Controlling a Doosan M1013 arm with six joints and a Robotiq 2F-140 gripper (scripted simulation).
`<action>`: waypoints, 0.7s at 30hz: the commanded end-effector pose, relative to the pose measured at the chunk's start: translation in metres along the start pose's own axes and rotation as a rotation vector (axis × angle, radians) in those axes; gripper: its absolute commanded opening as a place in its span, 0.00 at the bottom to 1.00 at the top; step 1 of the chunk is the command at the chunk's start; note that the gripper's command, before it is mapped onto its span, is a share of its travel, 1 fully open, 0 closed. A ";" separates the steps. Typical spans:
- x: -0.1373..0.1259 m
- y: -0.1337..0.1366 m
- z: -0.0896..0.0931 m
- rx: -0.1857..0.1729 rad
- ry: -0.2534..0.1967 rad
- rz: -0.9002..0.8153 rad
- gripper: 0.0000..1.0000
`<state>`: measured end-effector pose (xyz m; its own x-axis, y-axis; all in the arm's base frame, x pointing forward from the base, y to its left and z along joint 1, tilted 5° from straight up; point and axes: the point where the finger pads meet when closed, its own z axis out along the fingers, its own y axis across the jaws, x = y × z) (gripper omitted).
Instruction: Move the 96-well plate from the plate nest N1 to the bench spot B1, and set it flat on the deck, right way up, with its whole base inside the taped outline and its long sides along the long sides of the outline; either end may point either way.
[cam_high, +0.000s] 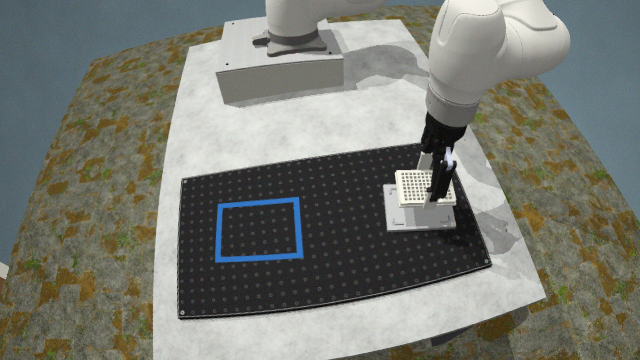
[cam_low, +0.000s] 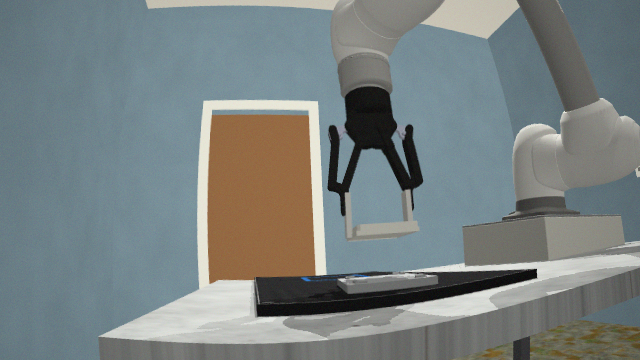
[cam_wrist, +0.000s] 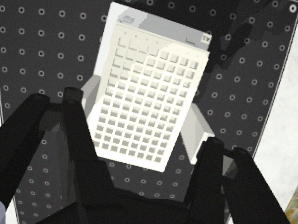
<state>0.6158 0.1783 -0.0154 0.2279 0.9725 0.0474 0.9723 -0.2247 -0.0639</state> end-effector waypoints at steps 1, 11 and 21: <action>-0.003 0.000 0.000 0.000 0.000 -0.033 0.00; -0.036 0.005 0.001 0.000 0.000 -0.097 0.00; -0.063 0.008 0.002 0.000 0.000 -0.097 0.00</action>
<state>0.6100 0.1202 -0.0206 0.1325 0.9898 0.0533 0.9898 -0.1293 -0.0591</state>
